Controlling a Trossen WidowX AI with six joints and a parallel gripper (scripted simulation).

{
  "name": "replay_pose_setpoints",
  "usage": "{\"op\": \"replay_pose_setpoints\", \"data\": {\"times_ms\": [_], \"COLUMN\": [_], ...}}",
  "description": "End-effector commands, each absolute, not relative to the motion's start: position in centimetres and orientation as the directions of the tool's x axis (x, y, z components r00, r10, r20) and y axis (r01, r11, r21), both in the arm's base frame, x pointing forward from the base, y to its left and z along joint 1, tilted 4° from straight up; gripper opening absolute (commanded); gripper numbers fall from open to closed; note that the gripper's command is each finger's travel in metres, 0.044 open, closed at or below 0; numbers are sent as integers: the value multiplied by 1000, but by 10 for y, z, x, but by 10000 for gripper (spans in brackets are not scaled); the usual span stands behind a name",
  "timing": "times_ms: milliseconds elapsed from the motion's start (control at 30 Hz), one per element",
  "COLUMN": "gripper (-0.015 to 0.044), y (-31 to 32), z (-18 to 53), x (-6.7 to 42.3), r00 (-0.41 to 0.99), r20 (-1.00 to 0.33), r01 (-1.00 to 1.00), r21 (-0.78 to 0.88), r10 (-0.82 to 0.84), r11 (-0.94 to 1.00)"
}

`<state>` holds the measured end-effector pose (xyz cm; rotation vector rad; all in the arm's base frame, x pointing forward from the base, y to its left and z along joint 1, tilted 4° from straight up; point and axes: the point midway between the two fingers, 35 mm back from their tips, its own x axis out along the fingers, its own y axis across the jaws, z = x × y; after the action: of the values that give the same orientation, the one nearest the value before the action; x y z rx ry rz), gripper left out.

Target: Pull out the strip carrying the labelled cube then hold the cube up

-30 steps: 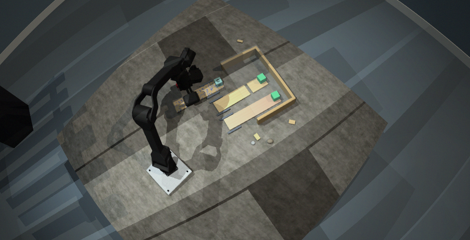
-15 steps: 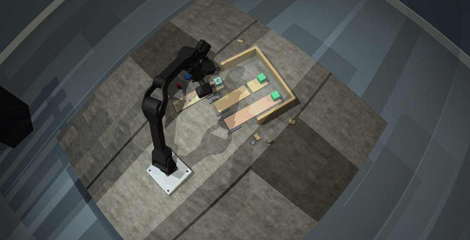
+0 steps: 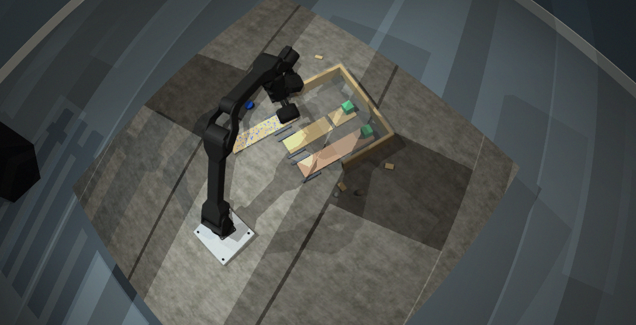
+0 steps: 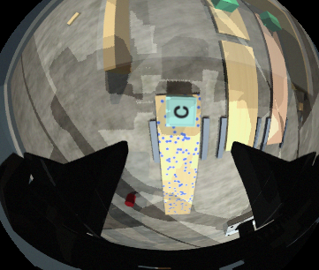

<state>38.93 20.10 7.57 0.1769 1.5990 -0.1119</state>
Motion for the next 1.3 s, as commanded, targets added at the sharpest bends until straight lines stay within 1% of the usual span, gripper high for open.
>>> {"op": "replay_pose_setpoints", "data": {"times_ms": [0,67,300,333,1267], "gripper": [440,440,256,250,250], "y": [197,197,198,198,199], "z": [73,72,64,62,18], "x": [404,409,410,410,408], "r00": [-30,-29,-29,-29,-29], "r20": [-999,-999,-999,-999,-999], "r01": [180,180,180,180,180], "r21": [30,30,30,30,30], "r10": [36,36,36,36,36], "r11": [983,983,983,983,983]}}
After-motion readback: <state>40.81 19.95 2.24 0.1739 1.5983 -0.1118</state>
